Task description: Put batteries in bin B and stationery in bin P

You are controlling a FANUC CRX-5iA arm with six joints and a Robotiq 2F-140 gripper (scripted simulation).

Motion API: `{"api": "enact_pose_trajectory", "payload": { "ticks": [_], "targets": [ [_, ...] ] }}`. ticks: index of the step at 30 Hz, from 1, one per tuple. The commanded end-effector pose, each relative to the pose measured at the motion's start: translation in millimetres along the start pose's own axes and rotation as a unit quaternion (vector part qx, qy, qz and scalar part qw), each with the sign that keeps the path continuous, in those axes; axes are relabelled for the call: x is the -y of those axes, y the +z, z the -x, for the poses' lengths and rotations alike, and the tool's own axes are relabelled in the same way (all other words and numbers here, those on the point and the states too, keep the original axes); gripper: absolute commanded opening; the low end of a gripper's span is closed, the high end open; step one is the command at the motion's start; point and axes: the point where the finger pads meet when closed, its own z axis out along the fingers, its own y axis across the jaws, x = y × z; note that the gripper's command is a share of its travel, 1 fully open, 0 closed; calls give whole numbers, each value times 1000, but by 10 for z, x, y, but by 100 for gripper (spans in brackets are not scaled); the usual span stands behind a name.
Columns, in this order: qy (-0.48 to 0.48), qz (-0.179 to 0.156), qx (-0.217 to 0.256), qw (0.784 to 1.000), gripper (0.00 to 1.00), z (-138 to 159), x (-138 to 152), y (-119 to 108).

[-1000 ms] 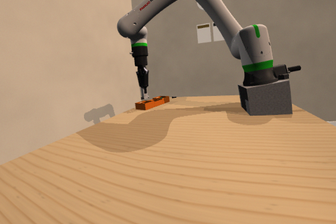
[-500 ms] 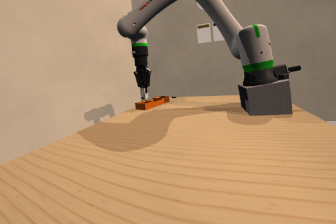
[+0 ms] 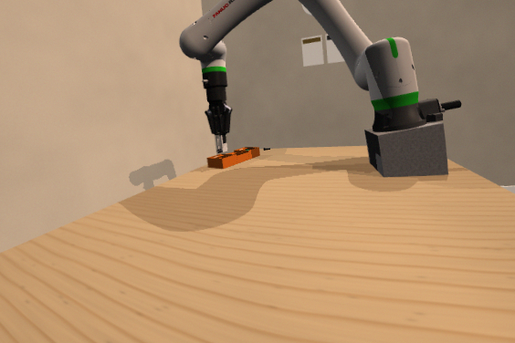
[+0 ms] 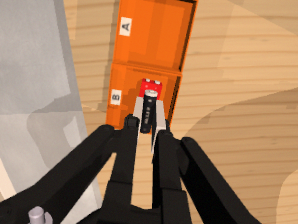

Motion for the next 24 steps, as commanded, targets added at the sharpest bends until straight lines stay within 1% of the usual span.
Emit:
{"api": "enact_pose_trajectory", "payload": {
  "ticks": [1, 11, 24],
  "targets": [
    [0, 0, 0, 1000, 15, 0, 2, 48],
    [0, 0, 0, 1000, 15, 0, 2, 237],
    [0, 0, 0, 1000, 15, -1, 3, 237]
  ]
}}
